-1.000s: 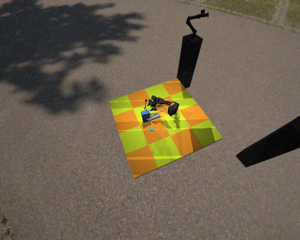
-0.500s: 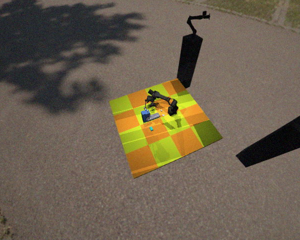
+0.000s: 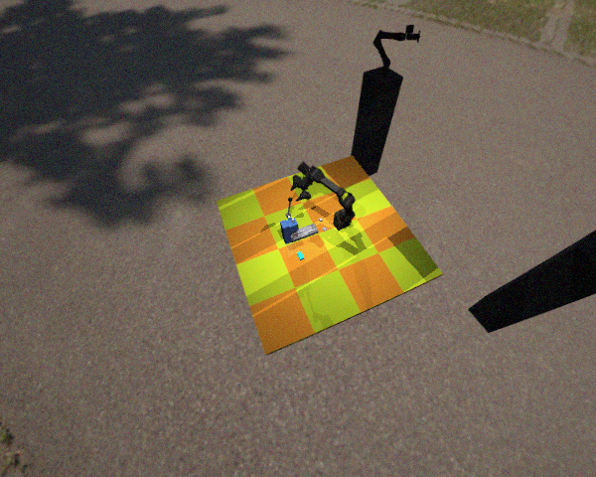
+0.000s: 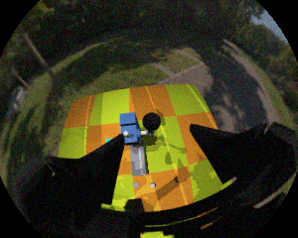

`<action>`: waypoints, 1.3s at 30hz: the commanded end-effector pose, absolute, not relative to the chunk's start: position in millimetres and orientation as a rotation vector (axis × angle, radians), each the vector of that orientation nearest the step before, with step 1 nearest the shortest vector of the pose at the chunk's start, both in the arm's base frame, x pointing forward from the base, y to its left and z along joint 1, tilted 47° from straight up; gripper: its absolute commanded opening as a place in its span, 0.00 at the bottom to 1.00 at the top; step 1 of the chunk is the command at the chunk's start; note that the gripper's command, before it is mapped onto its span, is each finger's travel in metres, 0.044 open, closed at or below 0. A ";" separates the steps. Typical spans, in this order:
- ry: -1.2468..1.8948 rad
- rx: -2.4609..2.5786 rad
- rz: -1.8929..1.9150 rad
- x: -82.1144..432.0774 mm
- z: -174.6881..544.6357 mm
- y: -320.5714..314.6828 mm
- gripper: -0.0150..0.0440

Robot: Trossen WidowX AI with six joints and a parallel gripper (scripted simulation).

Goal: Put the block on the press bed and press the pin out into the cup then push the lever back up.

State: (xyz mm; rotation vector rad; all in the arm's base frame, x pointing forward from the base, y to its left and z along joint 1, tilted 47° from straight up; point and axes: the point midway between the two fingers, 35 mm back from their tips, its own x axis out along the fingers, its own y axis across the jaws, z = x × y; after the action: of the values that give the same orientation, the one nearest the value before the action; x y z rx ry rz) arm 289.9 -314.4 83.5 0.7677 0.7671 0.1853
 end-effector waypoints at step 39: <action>0.774 0.794 0.211 323.7 67.3 -297.6 1.00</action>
State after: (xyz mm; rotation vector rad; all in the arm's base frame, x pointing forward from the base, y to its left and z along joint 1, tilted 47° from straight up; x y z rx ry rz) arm 319.7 -302.1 70.0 0.7852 0.7748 0.2062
